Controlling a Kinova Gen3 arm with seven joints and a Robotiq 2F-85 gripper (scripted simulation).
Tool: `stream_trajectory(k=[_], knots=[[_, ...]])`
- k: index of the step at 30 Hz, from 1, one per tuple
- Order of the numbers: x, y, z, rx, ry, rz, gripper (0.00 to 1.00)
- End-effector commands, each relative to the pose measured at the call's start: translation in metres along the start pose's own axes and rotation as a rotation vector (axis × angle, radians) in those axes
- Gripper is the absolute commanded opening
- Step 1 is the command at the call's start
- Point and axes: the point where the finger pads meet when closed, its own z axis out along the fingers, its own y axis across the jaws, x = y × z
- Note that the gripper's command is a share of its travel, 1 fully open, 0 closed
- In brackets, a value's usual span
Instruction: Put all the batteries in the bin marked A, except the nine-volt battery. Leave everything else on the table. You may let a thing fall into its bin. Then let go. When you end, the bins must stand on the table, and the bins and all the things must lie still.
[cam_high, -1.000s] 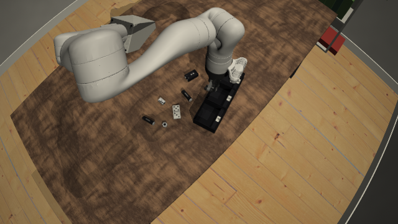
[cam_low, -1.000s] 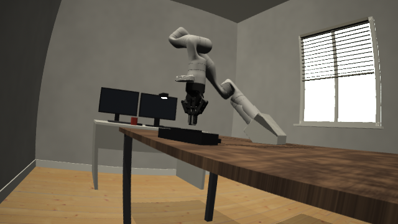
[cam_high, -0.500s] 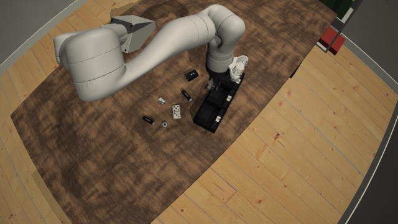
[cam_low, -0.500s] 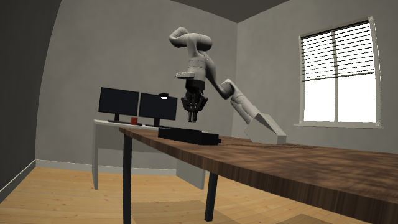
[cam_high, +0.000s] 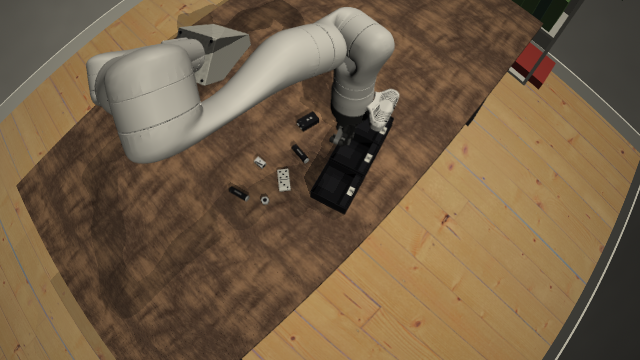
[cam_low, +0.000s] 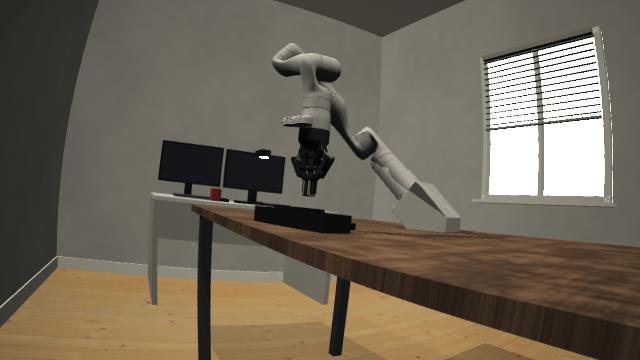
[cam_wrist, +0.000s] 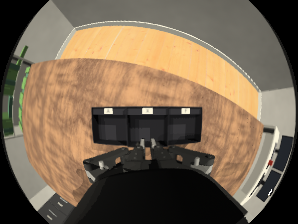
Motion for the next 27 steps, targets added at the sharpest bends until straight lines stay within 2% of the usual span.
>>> stream_trajectory(k=[1, 12, 14, 17, 27], knots=[[0.003, 0.000, -0.004, 0.000, 0.008, -0.010, 0.09], [0.003, 0.000, -0.004, 0.000, 0.008, -0.010, 0.09], [0.000, -0.013, -0.004, 0.001, 0.000, 0.005, 0.09], [0.001, -0.017, -0.004, -0.002, 0.004, 0.004, 0.09], [0.001, -0.068, -0.004, 0.001, 0.000, 0.005, 0.09]])
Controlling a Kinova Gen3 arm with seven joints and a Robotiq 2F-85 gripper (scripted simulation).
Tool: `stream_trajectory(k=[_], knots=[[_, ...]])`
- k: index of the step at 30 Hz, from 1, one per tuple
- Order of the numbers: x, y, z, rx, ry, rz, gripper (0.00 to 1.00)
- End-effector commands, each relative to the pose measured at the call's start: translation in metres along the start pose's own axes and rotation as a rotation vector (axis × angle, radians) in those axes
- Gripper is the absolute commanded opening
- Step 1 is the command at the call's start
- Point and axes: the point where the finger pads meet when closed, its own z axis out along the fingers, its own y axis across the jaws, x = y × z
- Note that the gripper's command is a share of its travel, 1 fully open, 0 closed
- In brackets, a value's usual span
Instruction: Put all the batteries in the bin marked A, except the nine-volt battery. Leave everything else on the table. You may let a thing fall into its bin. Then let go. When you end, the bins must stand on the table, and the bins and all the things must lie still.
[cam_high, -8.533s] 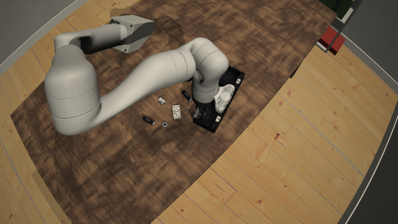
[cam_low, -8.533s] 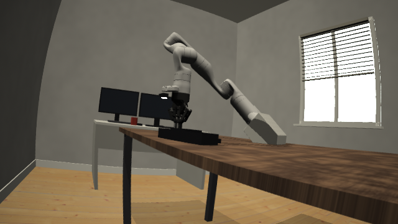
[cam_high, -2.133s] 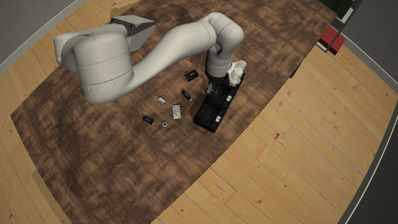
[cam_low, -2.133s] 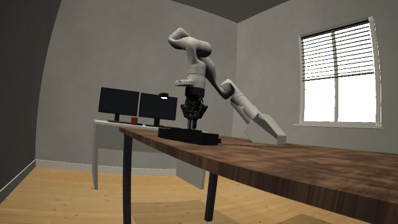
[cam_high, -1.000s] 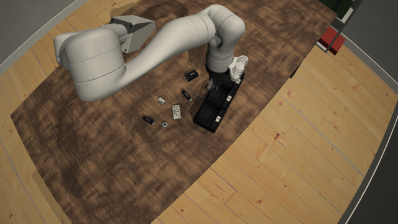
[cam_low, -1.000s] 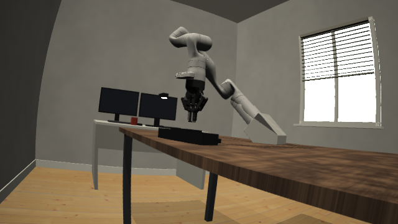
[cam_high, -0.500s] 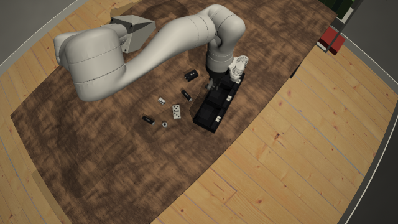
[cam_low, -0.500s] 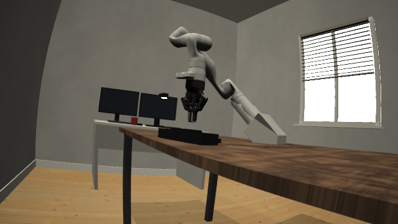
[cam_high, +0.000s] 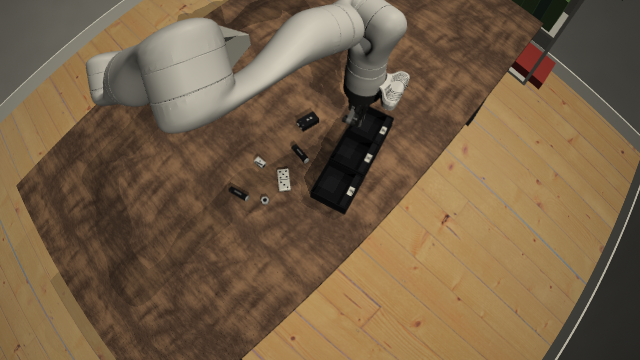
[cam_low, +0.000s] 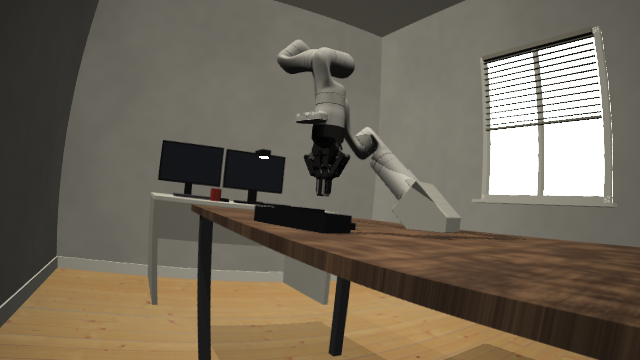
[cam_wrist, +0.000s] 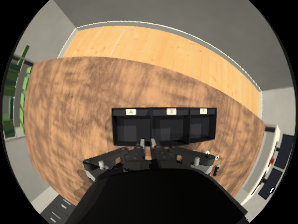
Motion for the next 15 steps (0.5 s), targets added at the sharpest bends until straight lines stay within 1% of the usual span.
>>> stream_trajectory(k=[1, 4, 11, 12, 15], knots=[[-0.002, -0.023, -0.001, -0.006, -0.001, -0.003, 0.09], [-0.002, -0.037, -0.001, -0.006, -0.001, -0.003, 0.09], [0.001, -0.035, 0.000, -0.010, 0.006, -0.008, 0.09], [0.003, -0.036, 0.005, -0.004, 0.011, -0.004, 0.09], [0.001, -0.034, 0.015, -0.006, 0.006, -0.005, 0.09]])
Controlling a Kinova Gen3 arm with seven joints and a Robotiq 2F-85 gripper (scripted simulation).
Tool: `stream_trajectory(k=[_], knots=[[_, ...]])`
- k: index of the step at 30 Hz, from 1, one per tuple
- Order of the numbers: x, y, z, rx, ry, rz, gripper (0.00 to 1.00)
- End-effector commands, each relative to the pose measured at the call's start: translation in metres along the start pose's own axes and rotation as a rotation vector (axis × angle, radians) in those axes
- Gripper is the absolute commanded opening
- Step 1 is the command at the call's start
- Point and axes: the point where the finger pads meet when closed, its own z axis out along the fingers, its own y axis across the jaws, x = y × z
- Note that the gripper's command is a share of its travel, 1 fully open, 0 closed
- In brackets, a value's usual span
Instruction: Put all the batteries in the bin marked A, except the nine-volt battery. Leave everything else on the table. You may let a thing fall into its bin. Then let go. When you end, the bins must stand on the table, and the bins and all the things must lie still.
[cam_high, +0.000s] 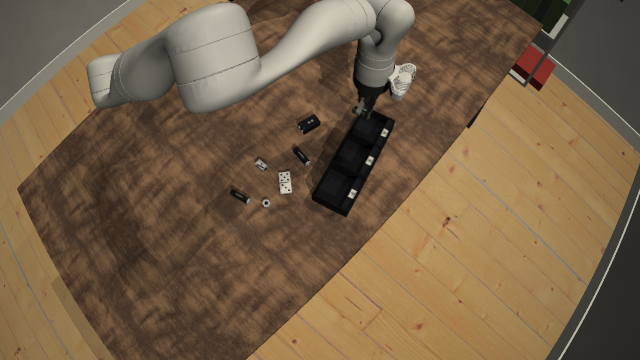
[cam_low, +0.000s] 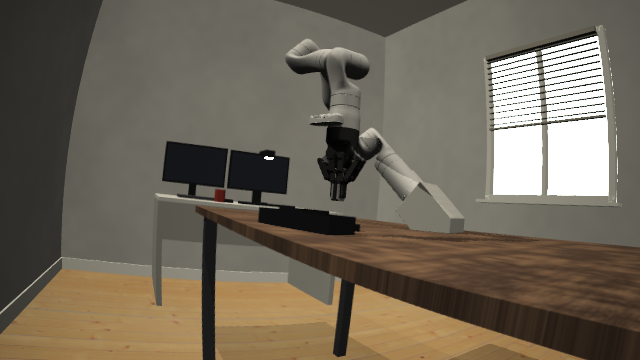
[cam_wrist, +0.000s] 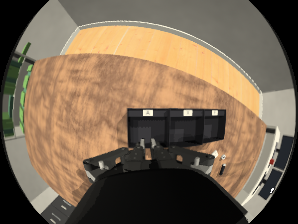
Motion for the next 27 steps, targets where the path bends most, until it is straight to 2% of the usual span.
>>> stream_trajectory(k=[1, 20, 27], knots=[[-0.001, 0.000, 0.012, -0.002, -0.002, 0.006, 0.09], [-0.002, 0.000, 0.057, -0.002, -0.002, 0.005, 0.09], [-0.003, -0.001, 0.056, 0.000, -0.007, 0.006, 0.09]])
